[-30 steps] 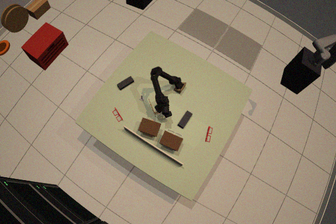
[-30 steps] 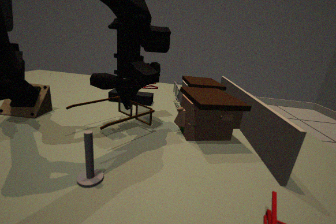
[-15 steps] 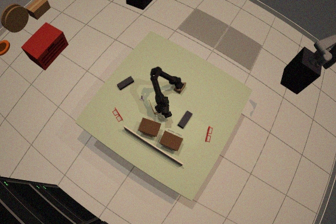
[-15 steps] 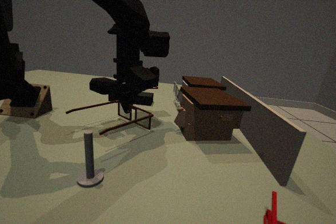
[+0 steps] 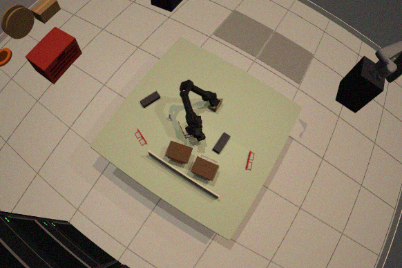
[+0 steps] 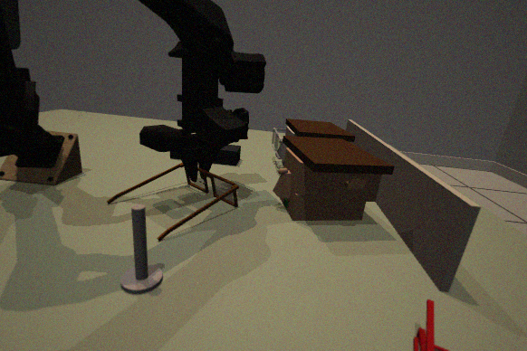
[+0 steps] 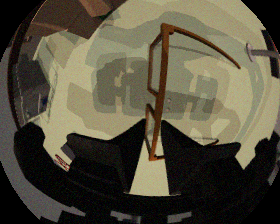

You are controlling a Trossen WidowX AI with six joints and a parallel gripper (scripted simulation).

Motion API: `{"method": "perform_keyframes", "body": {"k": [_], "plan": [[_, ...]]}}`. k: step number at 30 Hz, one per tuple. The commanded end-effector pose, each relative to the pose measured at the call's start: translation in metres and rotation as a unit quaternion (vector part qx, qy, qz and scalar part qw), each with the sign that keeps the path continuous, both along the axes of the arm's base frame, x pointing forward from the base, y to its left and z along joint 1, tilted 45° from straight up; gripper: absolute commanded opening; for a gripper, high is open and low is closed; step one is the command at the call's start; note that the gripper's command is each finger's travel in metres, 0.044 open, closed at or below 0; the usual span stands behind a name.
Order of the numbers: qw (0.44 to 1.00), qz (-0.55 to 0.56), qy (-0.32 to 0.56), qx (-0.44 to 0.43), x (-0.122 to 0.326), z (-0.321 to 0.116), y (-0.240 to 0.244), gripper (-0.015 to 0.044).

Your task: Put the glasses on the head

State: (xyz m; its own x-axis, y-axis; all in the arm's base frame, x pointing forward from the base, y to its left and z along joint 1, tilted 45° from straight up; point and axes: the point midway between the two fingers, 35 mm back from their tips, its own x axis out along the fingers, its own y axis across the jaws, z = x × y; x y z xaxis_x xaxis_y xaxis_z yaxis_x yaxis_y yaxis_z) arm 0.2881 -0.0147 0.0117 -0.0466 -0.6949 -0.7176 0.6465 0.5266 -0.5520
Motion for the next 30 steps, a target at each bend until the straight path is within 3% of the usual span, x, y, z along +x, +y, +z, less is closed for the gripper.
{"method": "perform_keyframes", "body": {"k": [1,30], "plan": [[1.0,0.0,0.0,0.0,0.0,0.0,0.0,0.0108],[1.0,0.002,0.004,-0.003,-0.008,0.016,0.004,0.0108]]}}
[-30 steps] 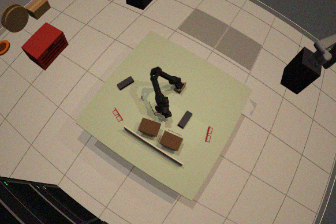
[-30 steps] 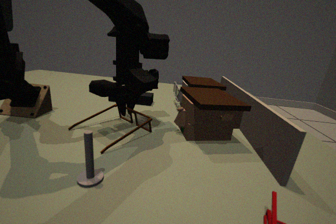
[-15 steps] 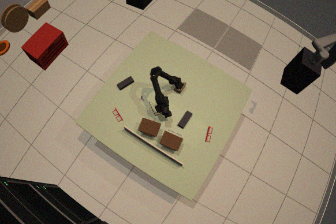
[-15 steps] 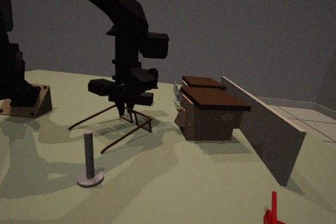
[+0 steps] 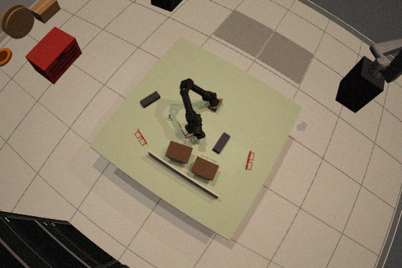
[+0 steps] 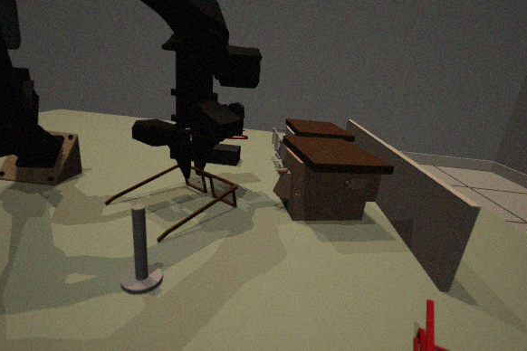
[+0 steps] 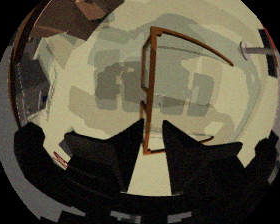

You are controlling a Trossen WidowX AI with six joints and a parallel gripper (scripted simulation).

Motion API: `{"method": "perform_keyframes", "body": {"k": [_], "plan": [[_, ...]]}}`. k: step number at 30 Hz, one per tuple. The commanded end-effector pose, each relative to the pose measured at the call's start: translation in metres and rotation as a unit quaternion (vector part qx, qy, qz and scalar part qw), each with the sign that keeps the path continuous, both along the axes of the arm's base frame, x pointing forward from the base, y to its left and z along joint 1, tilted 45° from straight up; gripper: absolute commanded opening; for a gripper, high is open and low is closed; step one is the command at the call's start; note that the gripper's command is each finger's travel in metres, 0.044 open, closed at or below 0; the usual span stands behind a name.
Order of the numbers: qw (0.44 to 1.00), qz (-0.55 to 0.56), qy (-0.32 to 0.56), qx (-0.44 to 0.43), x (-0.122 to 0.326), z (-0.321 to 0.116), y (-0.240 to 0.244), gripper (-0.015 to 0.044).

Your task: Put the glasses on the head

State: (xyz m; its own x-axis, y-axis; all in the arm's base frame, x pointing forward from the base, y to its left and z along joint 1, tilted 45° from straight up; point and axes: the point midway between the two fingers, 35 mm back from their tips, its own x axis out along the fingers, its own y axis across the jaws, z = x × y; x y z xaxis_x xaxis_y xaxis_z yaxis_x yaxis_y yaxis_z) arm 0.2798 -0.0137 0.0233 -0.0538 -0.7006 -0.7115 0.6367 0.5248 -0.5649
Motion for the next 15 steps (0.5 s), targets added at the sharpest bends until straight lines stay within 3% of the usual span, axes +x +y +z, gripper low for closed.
{"method": "perform_keyframes", "body": {"k": [1,9,12,15], "plan": [[1.0,0.0,-0.003,0.001,0.002,0.007,0.008,0.0108],[1.0,-0.001,-0.003,0.002,0.009,0.029,0.039,0.0108],[1.0,0.005,-0.01,0.003,0.01,0.028,0.035,0.0186],[1.0,0.005,-0.01,0.003,0.01,0.028,0.035,0.02]]}}
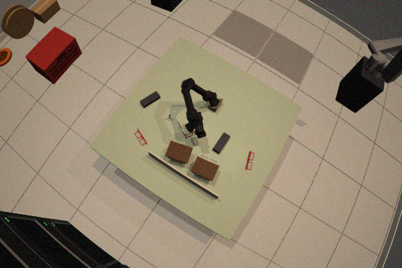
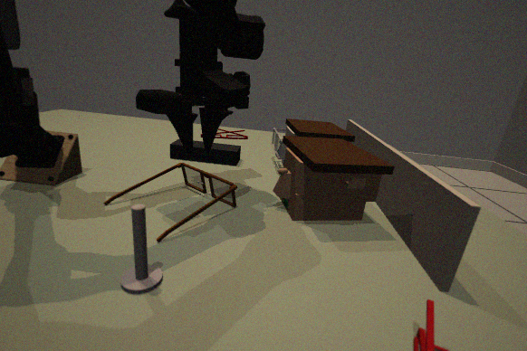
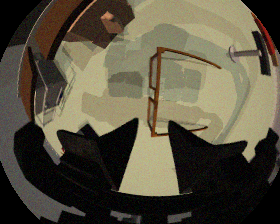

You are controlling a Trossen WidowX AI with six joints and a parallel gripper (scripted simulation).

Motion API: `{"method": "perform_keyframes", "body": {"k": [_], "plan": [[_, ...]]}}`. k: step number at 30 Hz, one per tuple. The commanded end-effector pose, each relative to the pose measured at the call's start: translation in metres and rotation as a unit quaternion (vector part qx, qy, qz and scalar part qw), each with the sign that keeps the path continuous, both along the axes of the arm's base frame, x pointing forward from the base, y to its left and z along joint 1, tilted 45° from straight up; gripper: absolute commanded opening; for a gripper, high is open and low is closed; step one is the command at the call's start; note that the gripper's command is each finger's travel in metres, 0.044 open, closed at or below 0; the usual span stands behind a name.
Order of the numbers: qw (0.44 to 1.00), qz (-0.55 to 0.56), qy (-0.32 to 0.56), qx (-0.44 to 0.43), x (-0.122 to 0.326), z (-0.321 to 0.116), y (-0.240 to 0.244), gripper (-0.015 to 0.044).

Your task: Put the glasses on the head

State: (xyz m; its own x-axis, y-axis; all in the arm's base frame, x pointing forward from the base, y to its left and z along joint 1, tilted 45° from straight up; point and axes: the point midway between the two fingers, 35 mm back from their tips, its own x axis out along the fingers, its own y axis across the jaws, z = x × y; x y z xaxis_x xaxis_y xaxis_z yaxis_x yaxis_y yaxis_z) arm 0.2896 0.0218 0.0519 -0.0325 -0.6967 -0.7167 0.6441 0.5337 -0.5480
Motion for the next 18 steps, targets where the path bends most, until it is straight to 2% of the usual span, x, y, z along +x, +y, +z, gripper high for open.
{"method": "perform_keyframes", "body": {"k": [1,7,9,10,18], "plan": [[1.0,0.001,0.001,0.0,-0.0002,-0.0005,-0.0004,0.02],[1.0,-0.002,0.011,-0.001,-0.0043,0.0042,-0.0002,0.02],[1.0,-0.002,0.011,-0.001,-0.0043,0.0042,-0.0002,0.0147],[1.0,-0.002,0.011,-0.001,-0.0043,0.0042,-0.0002,0.014],[1.0,-0.002,0.011,-0.001,-0.0043,0.0036,-0.0008,0.014]]}}
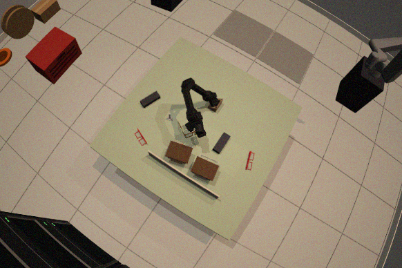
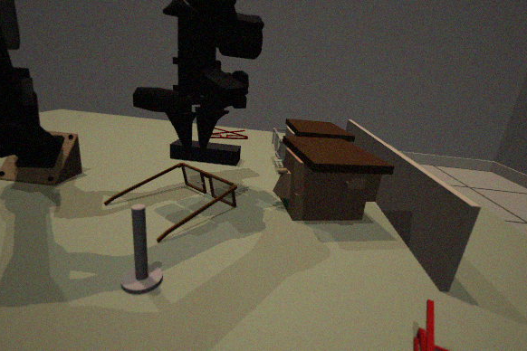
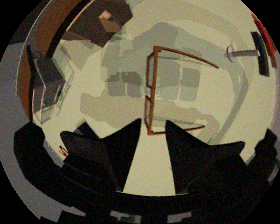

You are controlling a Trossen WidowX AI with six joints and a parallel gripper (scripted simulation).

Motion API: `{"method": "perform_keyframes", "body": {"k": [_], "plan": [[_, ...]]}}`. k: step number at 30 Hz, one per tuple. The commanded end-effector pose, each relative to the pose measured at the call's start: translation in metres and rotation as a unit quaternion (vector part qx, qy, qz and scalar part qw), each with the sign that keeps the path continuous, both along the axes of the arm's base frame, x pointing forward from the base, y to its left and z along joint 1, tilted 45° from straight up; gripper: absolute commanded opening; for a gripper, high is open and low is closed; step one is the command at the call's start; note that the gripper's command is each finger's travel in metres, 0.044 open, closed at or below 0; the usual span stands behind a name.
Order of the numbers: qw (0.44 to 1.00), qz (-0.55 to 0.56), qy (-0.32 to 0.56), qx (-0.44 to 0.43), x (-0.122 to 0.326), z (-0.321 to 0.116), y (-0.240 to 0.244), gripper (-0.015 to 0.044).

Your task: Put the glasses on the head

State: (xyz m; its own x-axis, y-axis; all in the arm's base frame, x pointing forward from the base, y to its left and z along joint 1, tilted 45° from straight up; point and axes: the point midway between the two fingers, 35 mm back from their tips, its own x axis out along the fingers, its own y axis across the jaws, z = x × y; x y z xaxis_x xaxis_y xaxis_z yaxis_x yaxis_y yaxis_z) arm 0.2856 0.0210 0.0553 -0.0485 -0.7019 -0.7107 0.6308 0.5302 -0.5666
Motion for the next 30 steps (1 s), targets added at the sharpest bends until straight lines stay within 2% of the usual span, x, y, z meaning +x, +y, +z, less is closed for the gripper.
{"method": "perform_keyframes", "body": {"k": [1,30], "plan": [[1.0,-0.002,-0.001,0.002,0.0,0.0,-0.001,0.014],[1.0,-0.002,-0.001,0.002,-0.002,-0.033,-0.033,0.014]]}}
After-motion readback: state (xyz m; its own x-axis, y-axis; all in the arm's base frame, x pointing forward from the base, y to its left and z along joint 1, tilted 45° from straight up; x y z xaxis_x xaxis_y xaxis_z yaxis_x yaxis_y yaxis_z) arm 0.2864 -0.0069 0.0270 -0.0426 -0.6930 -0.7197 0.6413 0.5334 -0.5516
